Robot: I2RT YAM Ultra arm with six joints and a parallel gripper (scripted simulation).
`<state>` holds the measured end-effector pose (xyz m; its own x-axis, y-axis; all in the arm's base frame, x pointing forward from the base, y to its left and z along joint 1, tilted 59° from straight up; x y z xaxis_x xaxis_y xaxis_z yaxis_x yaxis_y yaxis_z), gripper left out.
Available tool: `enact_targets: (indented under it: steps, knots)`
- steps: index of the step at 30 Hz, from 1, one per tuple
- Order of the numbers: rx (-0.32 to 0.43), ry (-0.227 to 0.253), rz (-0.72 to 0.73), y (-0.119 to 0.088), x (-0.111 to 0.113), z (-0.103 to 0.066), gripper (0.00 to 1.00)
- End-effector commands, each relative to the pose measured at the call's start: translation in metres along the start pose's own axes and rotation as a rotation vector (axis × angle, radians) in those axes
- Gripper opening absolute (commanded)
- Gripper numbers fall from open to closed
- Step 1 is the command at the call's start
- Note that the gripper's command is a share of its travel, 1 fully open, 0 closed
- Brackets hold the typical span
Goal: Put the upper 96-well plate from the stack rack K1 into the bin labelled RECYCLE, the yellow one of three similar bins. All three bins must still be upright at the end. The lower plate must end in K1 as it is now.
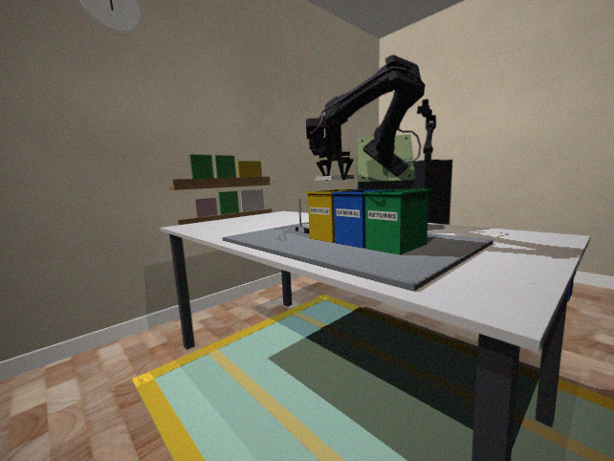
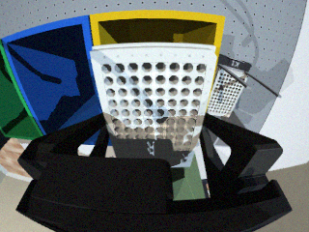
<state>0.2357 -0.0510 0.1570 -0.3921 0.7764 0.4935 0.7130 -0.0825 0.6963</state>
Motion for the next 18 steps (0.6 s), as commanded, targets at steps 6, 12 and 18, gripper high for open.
enact_targets:
  steps: [6,12,18]
  knots:
    - [-0.019,-0.017,0.004,0.001,-0.0059,-0.0044,0.0]
    - [-0.017,-0.014,0.007,0.0003,-0.0075,-0.0037,0.0]
    - [-0.018,-0.015,0.005,0.0005,-0.0083,-0.0038,0.0]
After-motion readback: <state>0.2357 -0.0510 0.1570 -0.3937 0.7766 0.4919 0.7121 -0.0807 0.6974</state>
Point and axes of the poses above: the point where the finger pads meet when closed, its own z axis out along the fingers, its own x axis across the jaws, y = z × x, the point moved 5 cm from there along -z, back along the fingers, and after that the axes turned 4 degrees about -z, right-handed, at the moved point
